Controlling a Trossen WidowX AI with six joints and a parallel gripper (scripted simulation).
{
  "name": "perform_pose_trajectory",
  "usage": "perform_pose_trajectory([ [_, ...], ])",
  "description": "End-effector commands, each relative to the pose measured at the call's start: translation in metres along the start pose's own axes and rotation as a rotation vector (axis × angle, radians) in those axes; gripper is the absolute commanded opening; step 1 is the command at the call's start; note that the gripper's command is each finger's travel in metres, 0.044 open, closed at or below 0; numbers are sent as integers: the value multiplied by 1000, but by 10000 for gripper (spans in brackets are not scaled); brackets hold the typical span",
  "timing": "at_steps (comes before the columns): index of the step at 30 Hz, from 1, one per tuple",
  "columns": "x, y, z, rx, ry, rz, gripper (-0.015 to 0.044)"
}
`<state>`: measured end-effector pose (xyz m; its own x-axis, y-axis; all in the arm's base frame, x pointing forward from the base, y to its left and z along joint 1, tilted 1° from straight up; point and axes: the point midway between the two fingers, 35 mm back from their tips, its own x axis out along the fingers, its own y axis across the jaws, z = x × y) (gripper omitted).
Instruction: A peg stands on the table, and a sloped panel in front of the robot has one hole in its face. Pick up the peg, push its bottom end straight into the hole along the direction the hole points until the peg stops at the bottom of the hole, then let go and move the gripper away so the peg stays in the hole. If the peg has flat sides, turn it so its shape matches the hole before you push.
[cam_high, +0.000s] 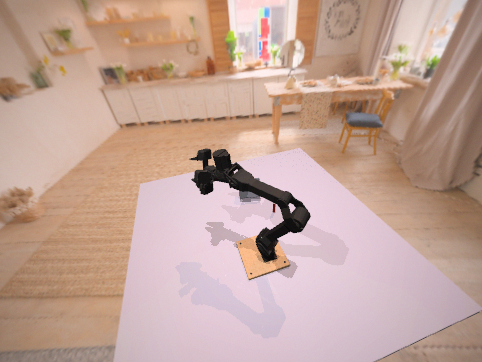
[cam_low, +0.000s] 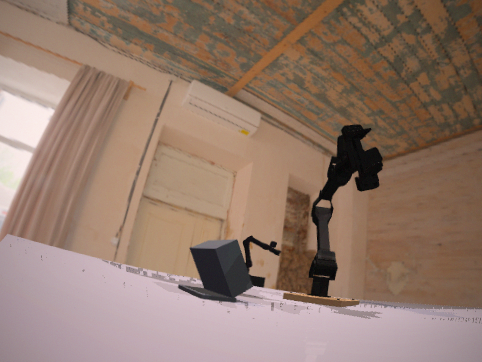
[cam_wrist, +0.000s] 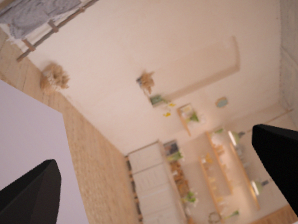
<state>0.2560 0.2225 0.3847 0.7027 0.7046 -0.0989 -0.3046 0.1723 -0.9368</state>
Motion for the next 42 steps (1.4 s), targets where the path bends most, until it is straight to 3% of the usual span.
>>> perform_pose_trajectory([
  [1, 5, 5, -25, 66, 84, 35, 440],
  [21, 4, 41, -137, 383, 457, 175, 440],
  [42, -40, 82, -240, 763, 859, 242, 440],
])
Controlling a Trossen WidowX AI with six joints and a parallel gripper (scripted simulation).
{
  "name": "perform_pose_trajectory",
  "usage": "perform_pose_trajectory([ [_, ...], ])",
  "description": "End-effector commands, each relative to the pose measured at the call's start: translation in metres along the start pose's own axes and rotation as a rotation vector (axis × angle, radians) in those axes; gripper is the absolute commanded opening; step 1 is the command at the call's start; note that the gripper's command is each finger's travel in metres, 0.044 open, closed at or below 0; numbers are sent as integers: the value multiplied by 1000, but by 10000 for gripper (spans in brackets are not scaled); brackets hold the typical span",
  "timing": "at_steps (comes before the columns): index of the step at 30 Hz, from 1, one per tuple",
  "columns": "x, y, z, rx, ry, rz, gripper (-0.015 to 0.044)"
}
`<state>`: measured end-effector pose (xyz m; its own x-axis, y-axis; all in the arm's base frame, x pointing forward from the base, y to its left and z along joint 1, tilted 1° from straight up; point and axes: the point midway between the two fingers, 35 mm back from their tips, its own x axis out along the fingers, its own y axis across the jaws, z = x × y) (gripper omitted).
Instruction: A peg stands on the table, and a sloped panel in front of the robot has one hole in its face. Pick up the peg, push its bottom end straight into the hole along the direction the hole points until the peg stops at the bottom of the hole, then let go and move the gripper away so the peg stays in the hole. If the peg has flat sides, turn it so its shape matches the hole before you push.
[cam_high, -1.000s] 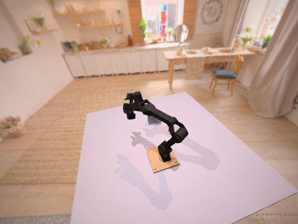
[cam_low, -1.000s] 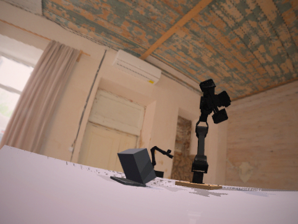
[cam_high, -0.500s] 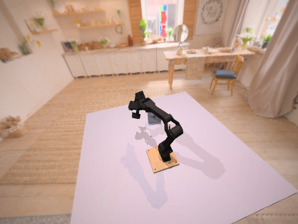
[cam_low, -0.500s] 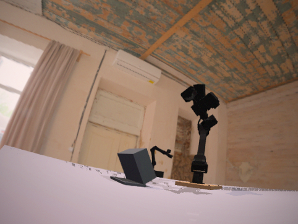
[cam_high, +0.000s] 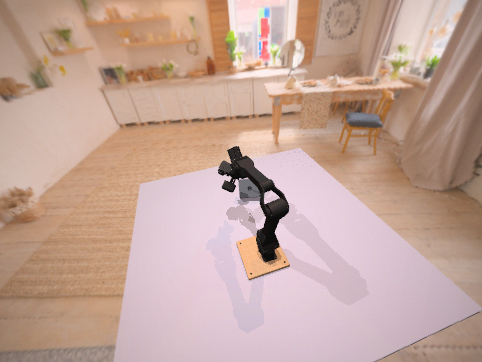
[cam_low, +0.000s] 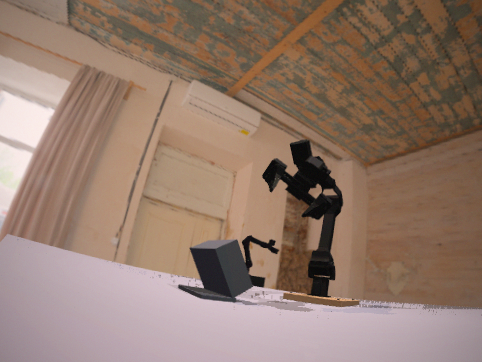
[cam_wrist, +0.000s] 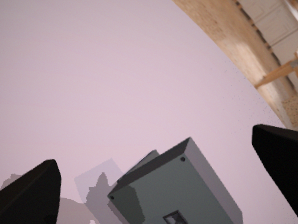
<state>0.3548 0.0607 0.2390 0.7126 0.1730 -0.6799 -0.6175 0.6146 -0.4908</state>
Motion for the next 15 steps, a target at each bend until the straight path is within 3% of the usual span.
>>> perform_pose_trajectory([
  [1, 5, -9, -22, 97, 78, 6, 440],
  [15, 14, -22, -97, 392, 318, 41, 440],
])
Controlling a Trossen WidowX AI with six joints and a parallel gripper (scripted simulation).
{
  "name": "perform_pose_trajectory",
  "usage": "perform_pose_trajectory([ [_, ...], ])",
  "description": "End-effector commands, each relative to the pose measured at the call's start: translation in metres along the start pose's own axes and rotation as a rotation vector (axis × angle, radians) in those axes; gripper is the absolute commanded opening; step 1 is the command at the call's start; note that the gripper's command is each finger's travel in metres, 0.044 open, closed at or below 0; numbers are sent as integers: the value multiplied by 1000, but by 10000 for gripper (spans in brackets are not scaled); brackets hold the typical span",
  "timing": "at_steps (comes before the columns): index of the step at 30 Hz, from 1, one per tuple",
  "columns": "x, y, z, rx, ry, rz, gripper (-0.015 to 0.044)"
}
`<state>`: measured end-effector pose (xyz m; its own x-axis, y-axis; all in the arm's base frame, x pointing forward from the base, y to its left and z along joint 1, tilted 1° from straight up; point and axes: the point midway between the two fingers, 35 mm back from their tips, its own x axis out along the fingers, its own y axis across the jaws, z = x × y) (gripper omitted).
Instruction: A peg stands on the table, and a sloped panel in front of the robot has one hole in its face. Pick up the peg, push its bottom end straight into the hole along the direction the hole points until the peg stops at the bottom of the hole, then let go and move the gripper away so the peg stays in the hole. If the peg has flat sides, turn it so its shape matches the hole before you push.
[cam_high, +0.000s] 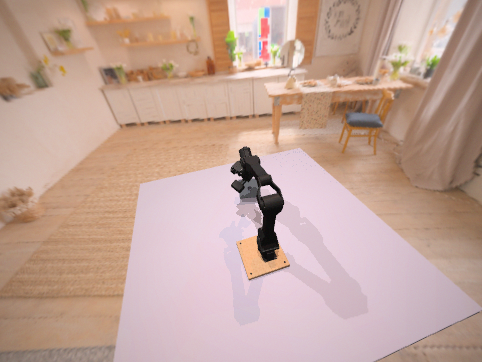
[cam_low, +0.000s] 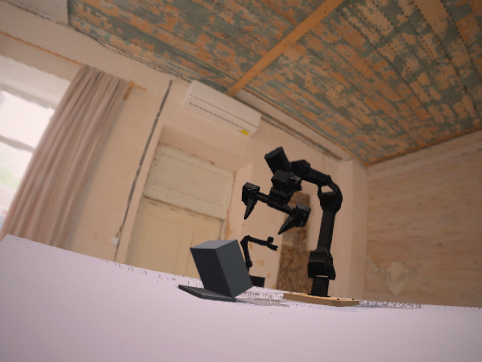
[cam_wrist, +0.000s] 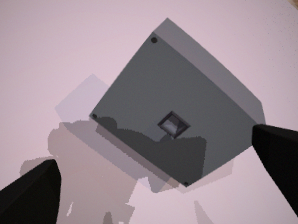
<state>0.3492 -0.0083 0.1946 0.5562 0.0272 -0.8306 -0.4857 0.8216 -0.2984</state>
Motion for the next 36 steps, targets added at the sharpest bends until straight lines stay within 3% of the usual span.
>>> perform_pose_trajectory([
  [1, 5, -13, -20, 104, 73, 3, 440],
  [36, 11, -44, -172, 862, 601, 72, 440],
])
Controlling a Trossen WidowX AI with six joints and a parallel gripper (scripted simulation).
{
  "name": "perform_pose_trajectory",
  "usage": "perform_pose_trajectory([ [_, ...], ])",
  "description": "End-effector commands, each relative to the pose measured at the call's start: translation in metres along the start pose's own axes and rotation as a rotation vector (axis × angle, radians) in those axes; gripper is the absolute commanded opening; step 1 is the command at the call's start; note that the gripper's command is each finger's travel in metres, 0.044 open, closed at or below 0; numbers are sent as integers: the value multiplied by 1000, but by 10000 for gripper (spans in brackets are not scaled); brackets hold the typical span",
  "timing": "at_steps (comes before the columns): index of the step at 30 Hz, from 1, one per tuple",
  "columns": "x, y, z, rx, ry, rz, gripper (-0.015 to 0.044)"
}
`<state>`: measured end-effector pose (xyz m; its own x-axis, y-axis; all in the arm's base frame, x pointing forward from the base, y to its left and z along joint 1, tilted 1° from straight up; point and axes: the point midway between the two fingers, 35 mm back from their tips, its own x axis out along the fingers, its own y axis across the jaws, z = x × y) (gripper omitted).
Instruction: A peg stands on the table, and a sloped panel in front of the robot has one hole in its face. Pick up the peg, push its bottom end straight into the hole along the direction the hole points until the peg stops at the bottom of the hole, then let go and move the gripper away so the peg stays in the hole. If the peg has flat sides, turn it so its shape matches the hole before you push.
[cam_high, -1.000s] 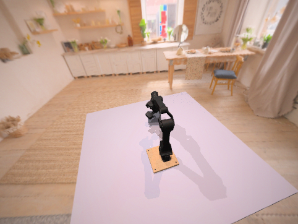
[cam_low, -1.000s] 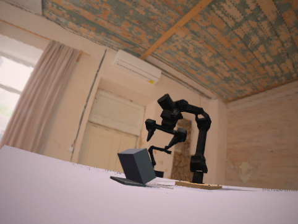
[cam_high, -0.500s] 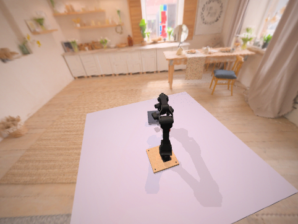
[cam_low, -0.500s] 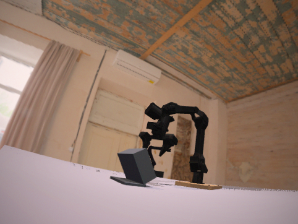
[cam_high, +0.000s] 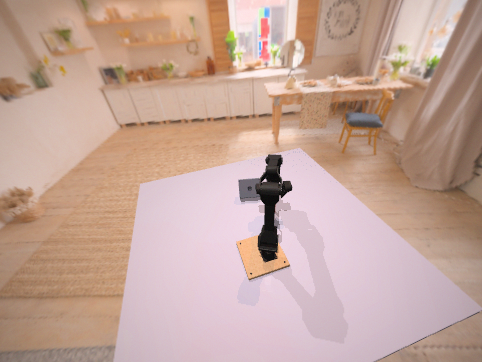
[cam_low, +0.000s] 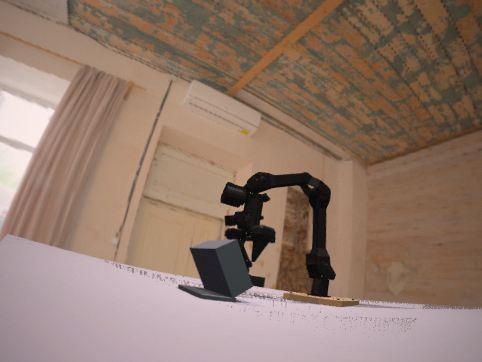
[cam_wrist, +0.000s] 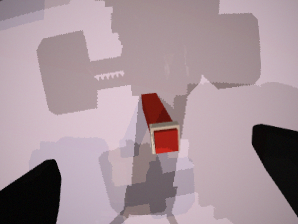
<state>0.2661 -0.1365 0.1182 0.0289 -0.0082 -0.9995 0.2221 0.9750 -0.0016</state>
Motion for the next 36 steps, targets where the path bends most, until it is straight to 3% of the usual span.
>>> perform_pose_trajectory([
  [1, 0, -7, -4, 51, 25, 1, 440],
  [36, 50, -7, -5, 51, 25, 1, 440],
])
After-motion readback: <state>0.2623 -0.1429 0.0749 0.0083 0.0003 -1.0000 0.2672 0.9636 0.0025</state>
